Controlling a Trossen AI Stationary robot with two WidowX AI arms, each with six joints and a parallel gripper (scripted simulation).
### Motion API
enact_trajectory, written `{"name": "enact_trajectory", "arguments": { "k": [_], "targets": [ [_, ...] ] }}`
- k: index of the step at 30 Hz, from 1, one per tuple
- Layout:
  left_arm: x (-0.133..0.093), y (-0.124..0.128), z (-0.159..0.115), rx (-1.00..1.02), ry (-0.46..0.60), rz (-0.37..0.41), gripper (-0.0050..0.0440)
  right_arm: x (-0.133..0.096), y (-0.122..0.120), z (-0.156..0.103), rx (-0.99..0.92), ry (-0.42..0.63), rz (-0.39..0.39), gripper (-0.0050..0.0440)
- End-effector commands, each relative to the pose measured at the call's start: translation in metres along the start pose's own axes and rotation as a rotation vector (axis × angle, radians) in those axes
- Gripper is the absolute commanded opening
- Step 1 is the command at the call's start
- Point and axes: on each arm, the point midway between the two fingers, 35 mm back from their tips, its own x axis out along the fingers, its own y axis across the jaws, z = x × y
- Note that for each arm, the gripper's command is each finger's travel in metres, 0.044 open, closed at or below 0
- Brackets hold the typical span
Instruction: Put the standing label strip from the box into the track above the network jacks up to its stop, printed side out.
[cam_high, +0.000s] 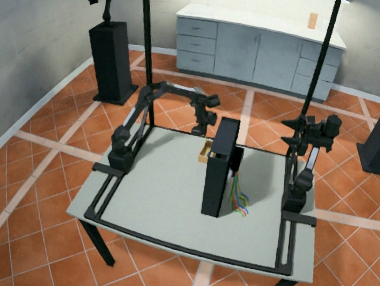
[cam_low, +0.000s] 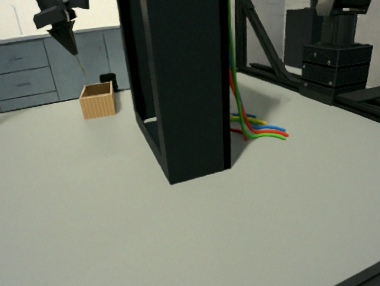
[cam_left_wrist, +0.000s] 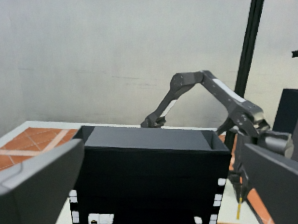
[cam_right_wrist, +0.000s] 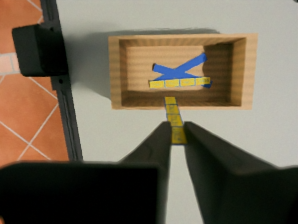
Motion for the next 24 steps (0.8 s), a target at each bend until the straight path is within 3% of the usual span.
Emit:
{"name": "enact_trajectory", "arguments": {
  "k": [1, 2, 16, 24],
  "targets": [
    [0.000, -0.001, 0.002, 0.010, -0.001, 0.000, 0.0440, -0.012, 0.002, 0.005, 0.004, -0.014, 0.011, -0.0050],
    [0.000, -0.001, 0.002, 0.010, -0.001, 0.000, 0.0440, -0.005, 0.003, 0.002, 0.002, -0.001, 0.000, -0.0050],
    [0.000, -0.001, 0.002, 0.010, -0.001, 0.000, 0.0440, -0.005, 0.044, 0.002, 0.002, -0.003, 0.001, -0.0050],
    [0.000, -0.001, 0.002, 0.010, -0.001, 0.000, 0.0440, -0.005, 0.052, 0.001, 0.002, -0.002, 0.002, -0.0050]
  ]
}}
